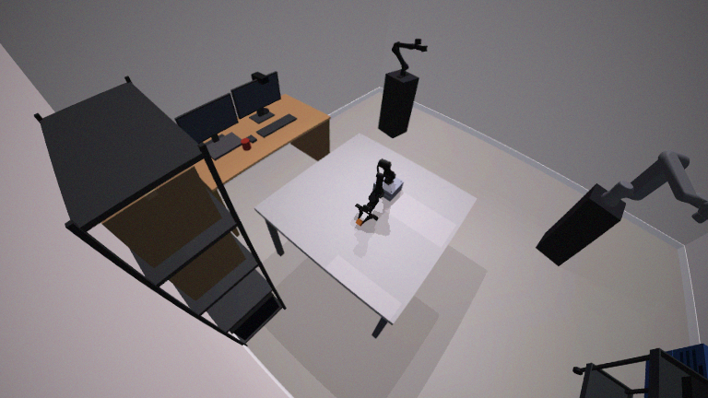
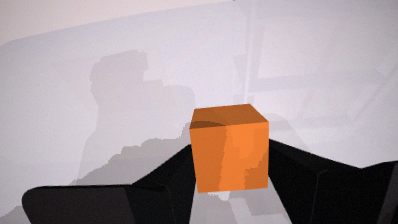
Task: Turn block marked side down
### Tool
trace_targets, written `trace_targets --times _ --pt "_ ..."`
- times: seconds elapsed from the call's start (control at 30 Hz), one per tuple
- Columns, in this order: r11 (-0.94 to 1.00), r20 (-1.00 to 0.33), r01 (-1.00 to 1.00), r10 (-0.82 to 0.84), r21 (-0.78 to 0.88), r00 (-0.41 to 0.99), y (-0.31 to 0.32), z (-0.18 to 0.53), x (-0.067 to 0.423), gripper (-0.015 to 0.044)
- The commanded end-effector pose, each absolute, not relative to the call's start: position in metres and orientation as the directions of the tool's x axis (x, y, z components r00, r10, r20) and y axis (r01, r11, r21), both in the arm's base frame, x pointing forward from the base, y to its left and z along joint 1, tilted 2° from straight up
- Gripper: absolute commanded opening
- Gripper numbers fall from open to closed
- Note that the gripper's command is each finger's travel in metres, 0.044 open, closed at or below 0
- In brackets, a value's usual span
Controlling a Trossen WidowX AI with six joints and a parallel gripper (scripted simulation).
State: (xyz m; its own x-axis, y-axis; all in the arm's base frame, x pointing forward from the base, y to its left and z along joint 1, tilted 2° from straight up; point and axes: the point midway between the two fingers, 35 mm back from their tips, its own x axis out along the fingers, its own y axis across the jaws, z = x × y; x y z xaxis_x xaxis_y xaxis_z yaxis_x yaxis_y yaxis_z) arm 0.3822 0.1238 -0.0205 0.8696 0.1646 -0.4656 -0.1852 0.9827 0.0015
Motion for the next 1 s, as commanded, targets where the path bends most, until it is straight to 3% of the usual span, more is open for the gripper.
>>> trace_targets --times 0.0,0.53,0.97 --pt "0.983 -0.444 -0.182 0.162 -0.004 0.881 0.1225 -0.0183 0.3809 0.0" --pt "0.983 -0.422 -0.182 0.164 -0.004 0.892 0.1224 -0.0157 0.3803 0.0" --pt "0.983 -0.422 -0.182 0.164 -0.004 0.892 0.1224 -0.0157 0.3803 0.0341"
